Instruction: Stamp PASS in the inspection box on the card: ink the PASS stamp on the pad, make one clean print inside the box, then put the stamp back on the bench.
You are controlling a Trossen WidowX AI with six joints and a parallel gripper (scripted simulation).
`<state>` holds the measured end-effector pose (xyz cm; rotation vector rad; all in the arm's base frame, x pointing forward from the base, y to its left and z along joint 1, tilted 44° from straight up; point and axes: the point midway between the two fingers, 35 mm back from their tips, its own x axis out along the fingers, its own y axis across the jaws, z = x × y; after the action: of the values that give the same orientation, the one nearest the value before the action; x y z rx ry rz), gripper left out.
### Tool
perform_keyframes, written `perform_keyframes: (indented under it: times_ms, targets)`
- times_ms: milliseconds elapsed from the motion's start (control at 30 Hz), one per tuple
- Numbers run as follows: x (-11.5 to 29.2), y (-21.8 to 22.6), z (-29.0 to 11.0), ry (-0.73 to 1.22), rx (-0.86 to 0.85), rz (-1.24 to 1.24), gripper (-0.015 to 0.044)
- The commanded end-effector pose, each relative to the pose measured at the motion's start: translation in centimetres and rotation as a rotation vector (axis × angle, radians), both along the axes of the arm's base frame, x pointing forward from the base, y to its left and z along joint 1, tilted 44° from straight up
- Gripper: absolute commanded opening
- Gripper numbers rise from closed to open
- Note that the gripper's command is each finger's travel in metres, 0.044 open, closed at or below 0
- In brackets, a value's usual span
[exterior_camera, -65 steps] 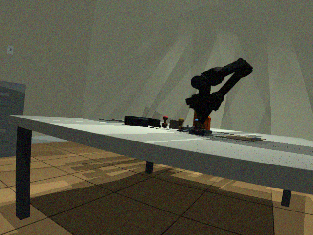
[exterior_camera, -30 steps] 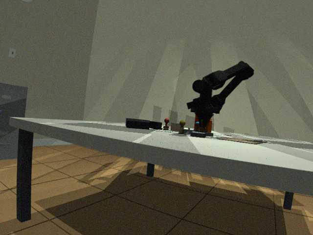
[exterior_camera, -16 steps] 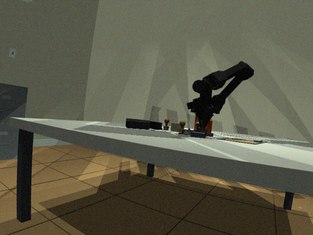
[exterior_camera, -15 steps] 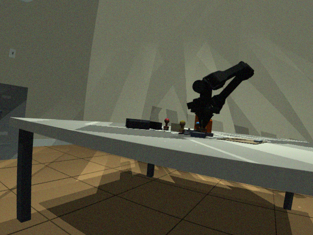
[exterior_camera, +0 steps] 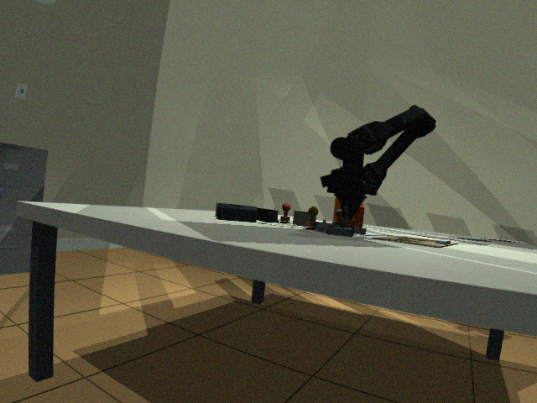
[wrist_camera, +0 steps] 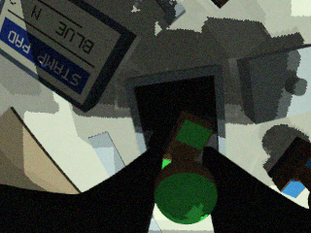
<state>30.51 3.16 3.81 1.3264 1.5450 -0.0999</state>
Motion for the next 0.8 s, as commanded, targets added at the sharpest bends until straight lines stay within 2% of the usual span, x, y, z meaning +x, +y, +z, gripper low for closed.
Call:
perform_keyframes:
  times_ms: [0,767]
  targets:
    - [0.04,0.25,-0.06,-0.001,0.004,0.004,0.0]
    - [-0.1,-0.37,0.57,0.0,0.004,0.004,0.0]
